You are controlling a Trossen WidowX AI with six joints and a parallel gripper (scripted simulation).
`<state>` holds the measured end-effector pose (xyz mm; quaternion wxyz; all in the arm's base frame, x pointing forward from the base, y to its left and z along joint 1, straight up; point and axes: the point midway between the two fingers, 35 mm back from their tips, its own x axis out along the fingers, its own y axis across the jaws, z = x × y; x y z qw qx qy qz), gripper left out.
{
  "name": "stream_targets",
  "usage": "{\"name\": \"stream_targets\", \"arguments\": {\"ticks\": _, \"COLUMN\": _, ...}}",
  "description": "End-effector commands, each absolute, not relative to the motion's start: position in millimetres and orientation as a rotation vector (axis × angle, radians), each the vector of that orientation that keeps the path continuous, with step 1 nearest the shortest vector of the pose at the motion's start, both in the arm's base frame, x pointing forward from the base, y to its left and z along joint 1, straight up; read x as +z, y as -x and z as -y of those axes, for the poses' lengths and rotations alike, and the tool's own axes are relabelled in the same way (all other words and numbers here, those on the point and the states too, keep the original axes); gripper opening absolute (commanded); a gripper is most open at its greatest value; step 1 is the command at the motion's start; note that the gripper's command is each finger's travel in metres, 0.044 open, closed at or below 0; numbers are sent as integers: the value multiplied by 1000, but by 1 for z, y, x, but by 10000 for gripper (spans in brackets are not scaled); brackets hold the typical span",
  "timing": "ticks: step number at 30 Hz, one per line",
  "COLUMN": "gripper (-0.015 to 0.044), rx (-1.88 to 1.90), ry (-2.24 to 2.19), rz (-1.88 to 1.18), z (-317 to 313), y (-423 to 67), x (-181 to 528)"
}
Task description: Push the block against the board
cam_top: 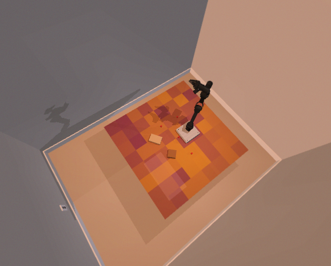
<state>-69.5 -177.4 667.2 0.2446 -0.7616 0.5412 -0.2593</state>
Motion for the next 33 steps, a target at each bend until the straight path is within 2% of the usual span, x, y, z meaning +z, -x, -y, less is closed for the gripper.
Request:
{"name": "stream_targets", "arguments": {"ticks": 1, "gripper": 374, "rx": -708, "ry": 2080, "rz": -1478, "z": 177, "y": 70, "x": 667}}
{"name": "stream_targets", "arguments": {"ticks": 7, "gripper": 216, "rx": -684, "ry": 2140, "rz": -1515, "z": 174, "y": 61, "x": 671}}
{"name": "stream_targets", "arguments": {"ticks": 15, "gripper": 6, "rx": -594, "ry": 2368, "rz": -1658, "z": 161, "y": 26, "x": 684}}
{"name": "stream_targets", "arguments": {"ticks": 33, "gripper": 0, "rx": -309, "ry": 2869, "rz": -1976, "z": 126, "y": -72, "x": 704}}
